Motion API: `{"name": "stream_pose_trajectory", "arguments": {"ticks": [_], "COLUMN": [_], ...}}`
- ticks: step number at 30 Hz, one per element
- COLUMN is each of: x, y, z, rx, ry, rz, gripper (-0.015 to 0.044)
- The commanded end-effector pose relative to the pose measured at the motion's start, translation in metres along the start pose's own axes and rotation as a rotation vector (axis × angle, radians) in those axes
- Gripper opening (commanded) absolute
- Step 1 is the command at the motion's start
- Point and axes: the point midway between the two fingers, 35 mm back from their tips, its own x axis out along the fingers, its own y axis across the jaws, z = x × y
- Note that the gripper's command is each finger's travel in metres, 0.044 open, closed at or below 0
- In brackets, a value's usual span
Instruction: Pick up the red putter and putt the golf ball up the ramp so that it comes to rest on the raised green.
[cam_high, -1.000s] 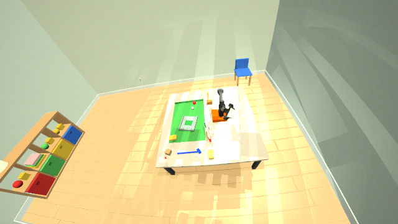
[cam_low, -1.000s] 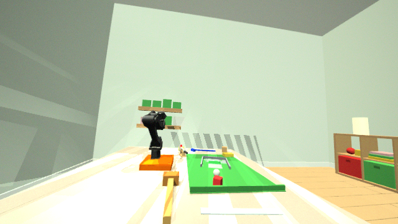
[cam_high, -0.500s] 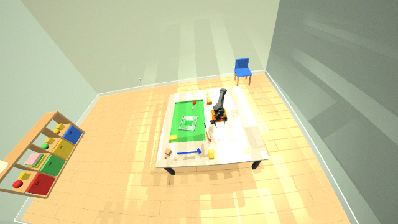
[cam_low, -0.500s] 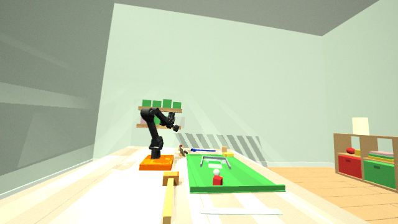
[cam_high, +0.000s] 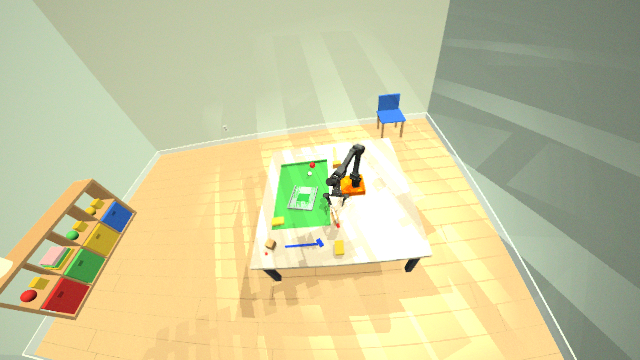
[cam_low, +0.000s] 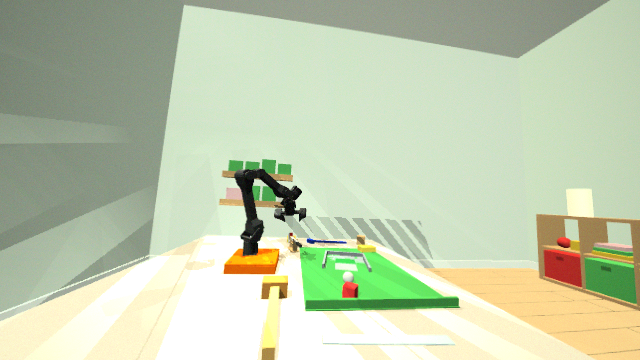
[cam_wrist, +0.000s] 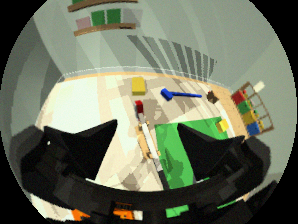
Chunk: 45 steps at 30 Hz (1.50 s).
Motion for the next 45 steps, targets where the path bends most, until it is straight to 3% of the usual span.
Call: {"name": "stream_pose_trajectory", "arguments": {"ticks": [1, 9, 45], "x": [-0.01, -0.042, -0.009], "y": [-0.047, -0.067, -0.063], "z": [-0.061, -0.126, -0.163], "rx": [-0.144, -0.282, -0.285], "ry": [0.288, 0.571, 0.576], "rz": [0.014, 0.241, 0.25], "gripper": [0.044, 0.044, 0.044]}}
